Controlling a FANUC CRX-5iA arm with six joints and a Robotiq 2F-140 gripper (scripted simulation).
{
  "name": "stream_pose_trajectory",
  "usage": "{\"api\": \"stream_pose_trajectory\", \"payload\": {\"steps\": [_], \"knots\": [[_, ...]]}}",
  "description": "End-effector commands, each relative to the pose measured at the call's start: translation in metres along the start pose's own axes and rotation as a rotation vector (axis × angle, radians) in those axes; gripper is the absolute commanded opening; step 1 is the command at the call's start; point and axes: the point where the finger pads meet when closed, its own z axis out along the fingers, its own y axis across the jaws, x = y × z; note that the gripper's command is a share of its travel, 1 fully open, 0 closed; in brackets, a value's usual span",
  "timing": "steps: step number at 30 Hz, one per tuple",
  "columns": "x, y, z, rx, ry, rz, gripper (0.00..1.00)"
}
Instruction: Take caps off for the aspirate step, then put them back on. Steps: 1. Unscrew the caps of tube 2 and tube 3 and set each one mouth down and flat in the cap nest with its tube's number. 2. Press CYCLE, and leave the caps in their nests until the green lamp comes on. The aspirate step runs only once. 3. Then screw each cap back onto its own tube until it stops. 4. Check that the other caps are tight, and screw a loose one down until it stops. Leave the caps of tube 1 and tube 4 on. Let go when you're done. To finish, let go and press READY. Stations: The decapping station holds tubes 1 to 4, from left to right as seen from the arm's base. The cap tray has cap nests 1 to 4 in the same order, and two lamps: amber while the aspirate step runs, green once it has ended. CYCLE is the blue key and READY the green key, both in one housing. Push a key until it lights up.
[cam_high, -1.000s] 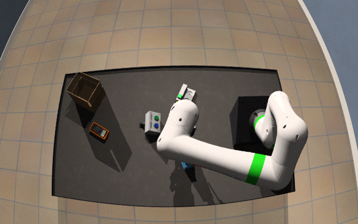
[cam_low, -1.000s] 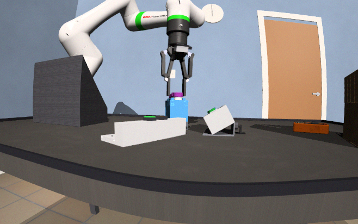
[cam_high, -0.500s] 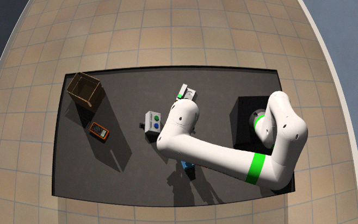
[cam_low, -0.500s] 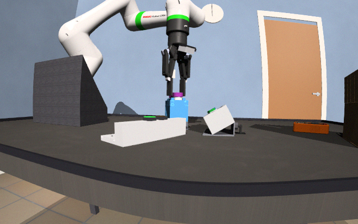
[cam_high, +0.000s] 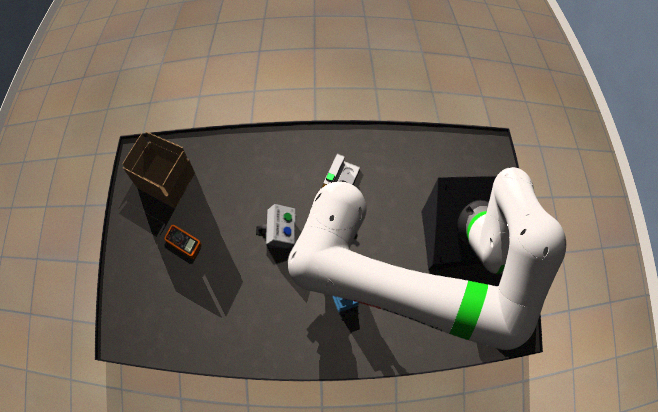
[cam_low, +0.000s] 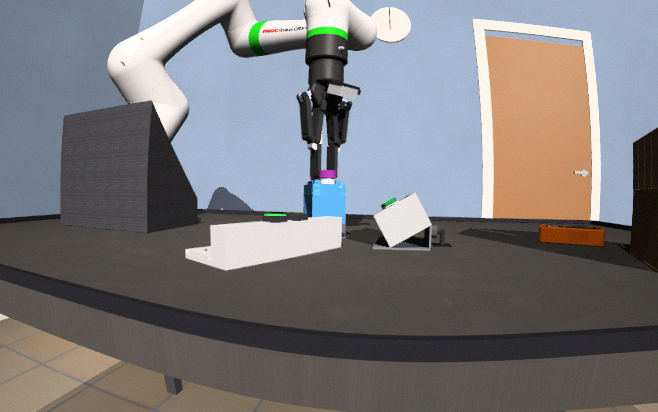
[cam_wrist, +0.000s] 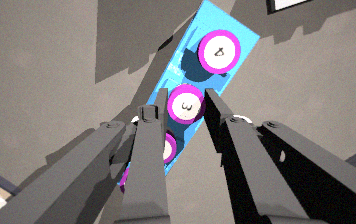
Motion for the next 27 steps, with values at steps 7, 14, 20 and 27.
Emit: {"api": "stream_pose_trajectory", "payload": {"steps": [7,14,20,27], "knots": [[0.0006,-0.0001,-0.0007,0.001,0.002,0.343,0.3],[0.0006,-0.0001,-0.0006,0.001,0.002,0.693,0.3],[0.0006,-0.0001,-0.0005,0.001,0.002,0.893,0.3],[0.0006,-0.0001,-0.0001,0.001,0.002,1.04,0.3]]}}
